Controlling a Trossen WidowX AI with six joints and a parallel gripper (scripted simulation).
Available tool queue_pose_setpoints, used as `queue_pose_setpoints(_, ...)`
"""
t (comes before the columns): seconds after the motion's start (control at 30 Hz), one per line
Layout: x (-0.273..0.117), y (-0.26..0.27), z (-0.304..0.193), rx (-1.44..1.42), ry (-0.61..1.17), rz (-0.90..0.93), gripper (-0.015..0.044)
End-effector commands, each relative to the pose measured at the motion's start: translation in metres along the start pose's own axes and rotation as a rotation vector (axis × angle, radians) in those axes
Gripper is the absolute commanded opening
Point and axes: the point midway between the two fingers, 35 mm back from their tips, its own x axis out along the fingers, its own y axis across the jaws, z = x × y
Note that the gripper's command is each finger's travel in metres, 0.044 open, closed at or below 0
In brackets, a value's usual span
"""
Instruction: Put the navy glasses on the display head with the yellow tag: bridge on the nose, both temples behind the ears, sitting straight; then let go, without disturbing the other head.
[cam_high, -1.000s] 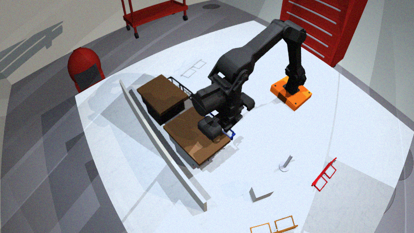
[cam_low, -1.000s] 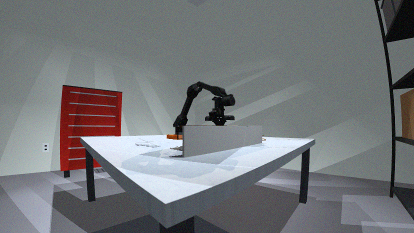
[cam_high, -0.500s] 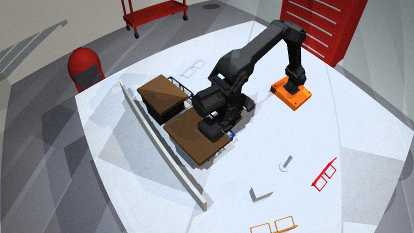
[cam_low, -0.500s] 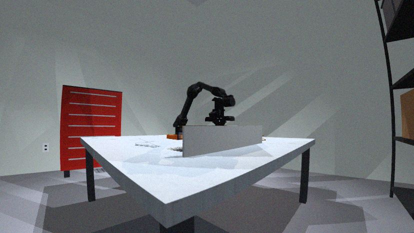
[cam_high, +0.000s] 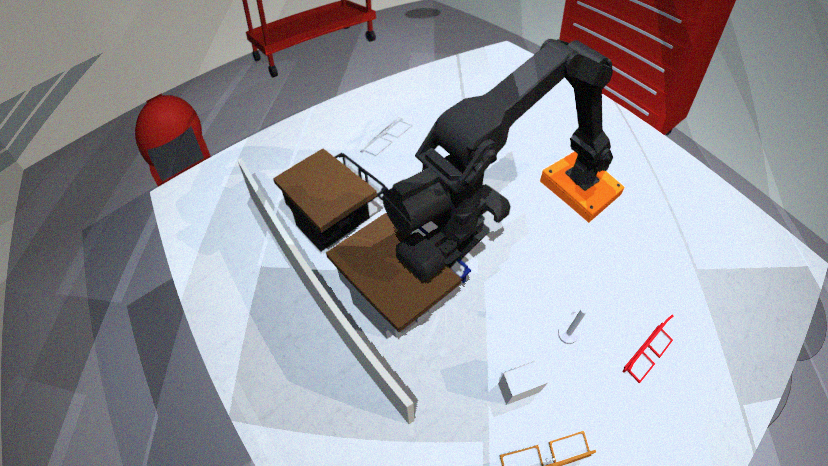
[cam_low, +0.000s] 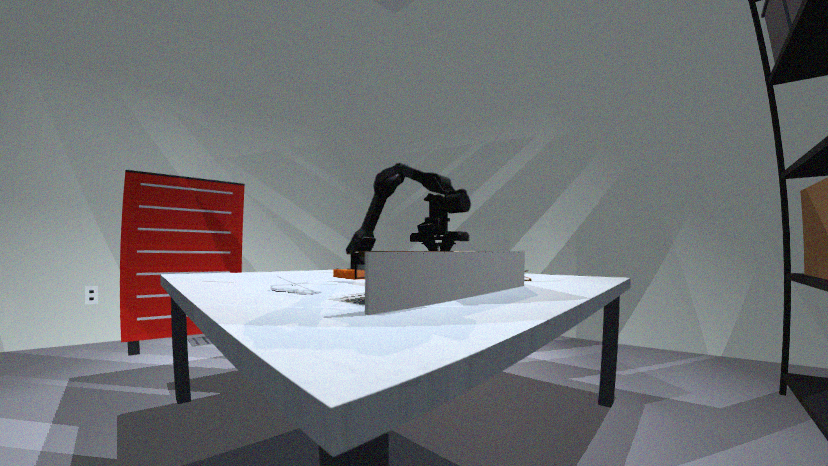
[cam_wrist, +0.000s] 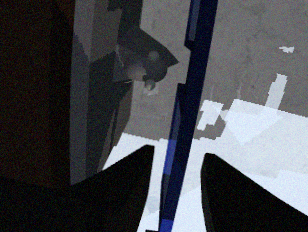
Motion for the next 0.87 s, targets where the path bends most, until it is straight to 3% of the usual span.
queue_pose_setpoints(0.0,-0.020,0.001,-0.001,0.003,-0.001,-0.001,0.0107)
queue_pose_setpoints(0.83,-0.046,-0.056,-0.002,0.005,-0.002,-0.009,0.0107)
